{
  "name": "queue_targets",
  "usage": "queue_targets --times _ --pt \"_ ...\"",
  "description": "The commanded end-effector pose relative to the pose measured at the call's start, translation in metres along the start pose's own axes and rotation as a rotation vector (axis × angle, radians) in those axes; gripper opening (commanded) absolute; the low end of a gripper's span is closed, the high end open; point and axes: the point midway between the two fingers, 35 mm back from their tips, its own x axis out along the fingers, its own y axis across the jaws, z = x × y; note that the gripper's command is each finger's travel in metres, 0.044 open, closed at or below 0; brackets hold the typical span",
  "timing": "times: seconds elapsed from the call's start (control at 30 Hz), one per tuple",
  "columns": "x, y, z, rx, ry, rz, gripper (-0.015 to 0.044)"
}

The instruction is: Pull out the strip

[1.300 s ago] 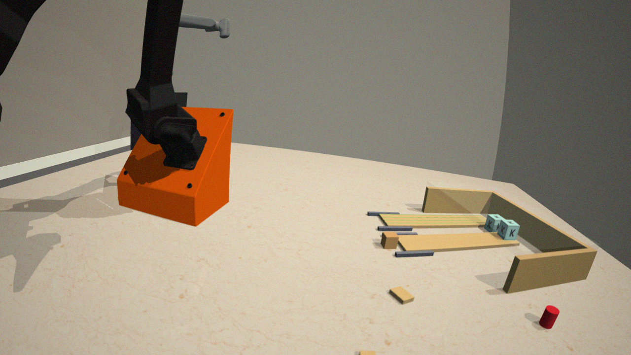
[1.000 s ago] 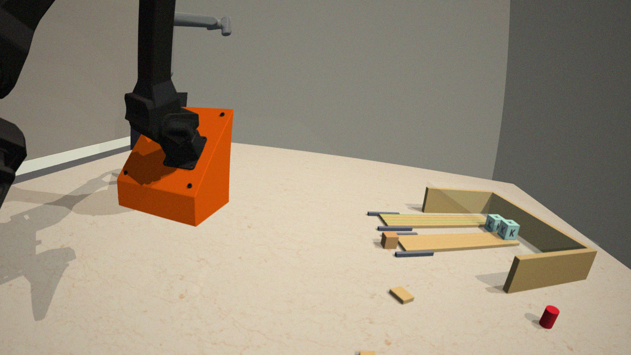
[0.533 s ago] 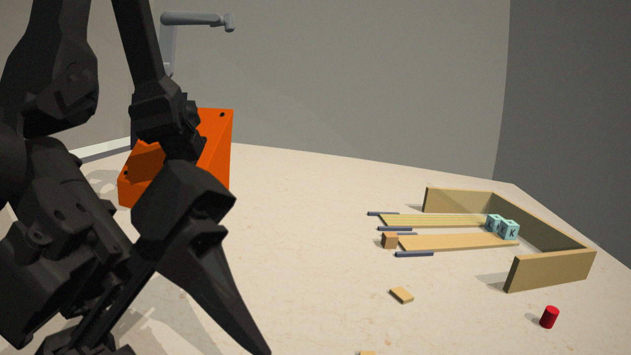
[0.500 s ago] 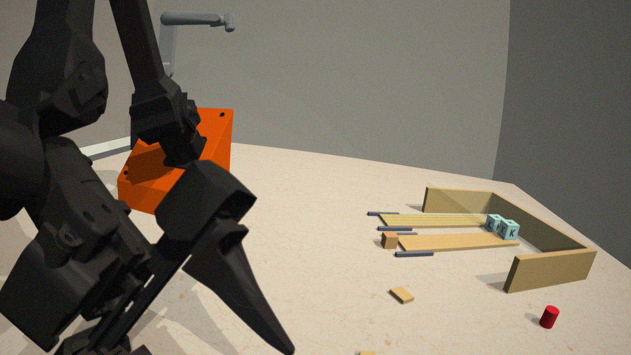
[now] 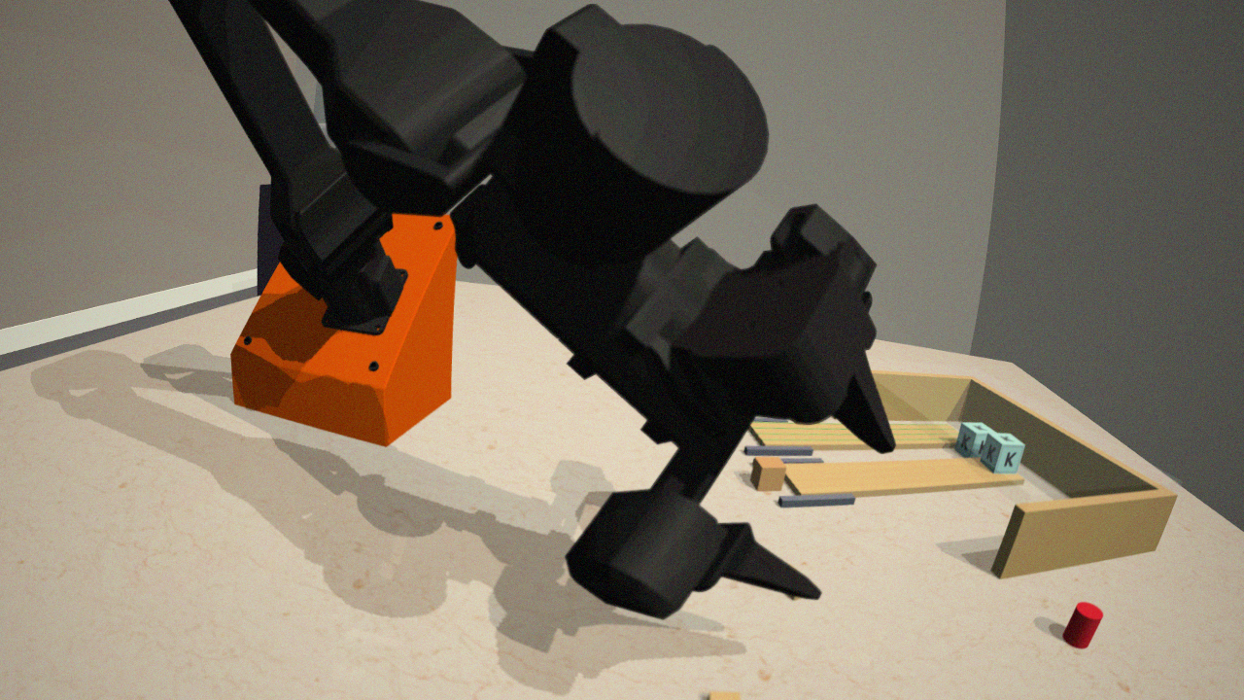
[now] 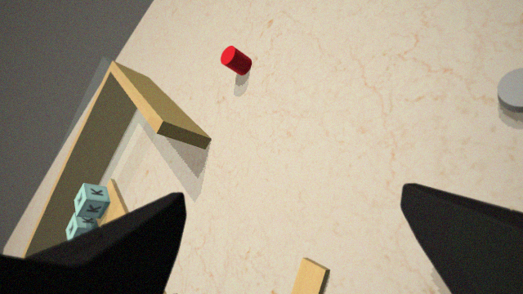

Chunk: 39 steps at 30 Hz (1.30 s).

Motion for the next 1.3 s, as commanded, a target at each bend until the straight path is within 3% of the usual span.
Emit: queue_targets --times 0.0,0.27,0.57,1.07,1.27 --pt "0.006 0.053 -0.021 -0.154 0.046 0.003 0.04" --pt "-0.009 0.142 -0.064 -0.465 0.058 -0.005 0.04" --pt "-0.062 0.219 -0.112 -0.821 -0.053 -0.029 0.04" --pt "-0.067 0.223 -0.115 -0.847 -0.067 -0.032 0.04" --pt "-0.034 0.227 -0.115 -0.901 0.115 -0.095 0.0243"
